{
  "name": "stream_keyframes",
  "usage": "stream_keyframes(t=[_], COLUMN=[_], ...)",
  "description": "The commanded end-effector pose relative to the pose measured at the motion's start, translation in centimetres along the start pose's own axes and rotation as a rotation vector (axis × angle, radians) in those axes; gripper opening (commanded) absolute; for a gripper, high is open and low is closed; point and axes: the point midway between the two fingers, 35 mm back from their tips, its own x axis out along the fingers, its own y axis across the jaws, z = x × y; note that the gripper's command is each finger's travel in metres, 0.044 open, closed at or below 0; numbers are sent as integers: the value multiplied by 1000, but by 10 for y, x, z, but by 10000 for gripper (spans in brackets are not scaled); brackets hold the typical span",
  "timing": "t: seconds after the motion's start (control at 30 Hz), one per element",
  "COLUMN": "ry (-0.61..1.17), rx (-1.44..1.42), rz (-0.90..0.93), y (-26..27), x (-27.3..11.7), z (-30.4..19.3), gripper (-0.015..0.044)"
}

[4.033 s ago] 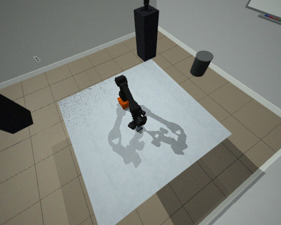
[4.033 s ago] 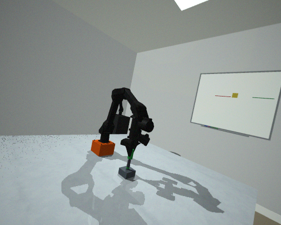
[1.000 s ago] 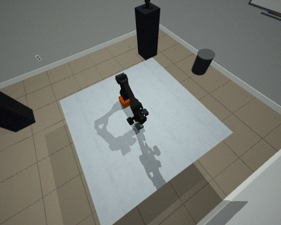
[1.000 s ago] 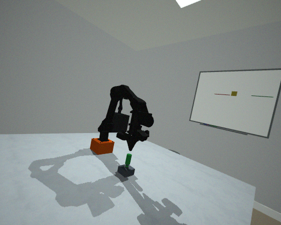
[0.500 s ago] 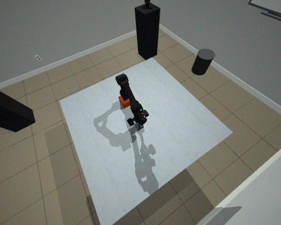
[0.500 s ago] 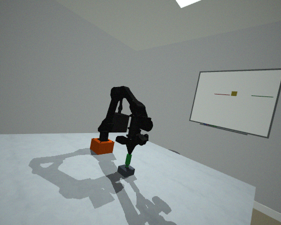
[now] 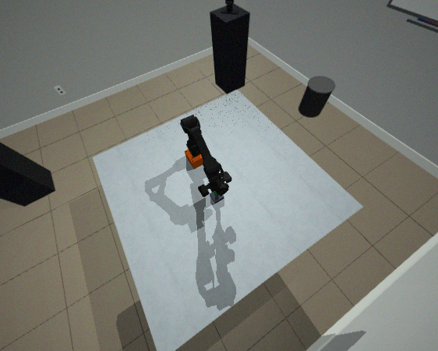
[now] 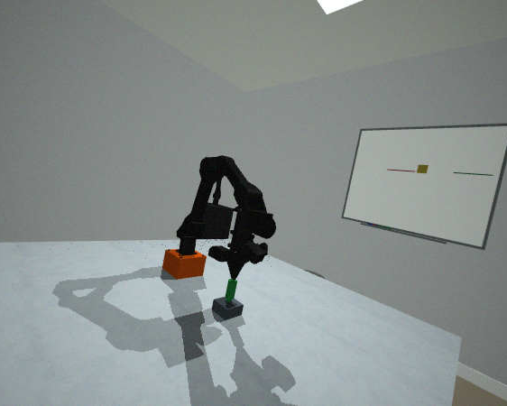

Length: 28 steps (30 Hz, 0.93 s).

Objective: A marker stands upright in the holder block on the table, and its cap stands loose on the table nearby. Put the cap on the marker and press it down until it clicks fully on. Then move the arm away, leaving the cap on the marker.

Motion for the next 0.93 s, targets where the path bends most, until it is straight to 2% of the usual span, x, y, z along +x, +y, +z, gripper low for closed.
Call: stream_keyframes(t=[0.0,0.1,0.23,0.77,0.8,0.9], ry=[-14,-13,-13,-13,-13,-13], rx=[0,0,0,0,0,0], rz=[-1,-1,-1,-1,-1,-1], y=[0,0,0,0,0,0], x=[-33,-75,-85,-85,-85,-85], z=[5,3,1,1,1,1], gripper=[0,0,0,420,440,440])
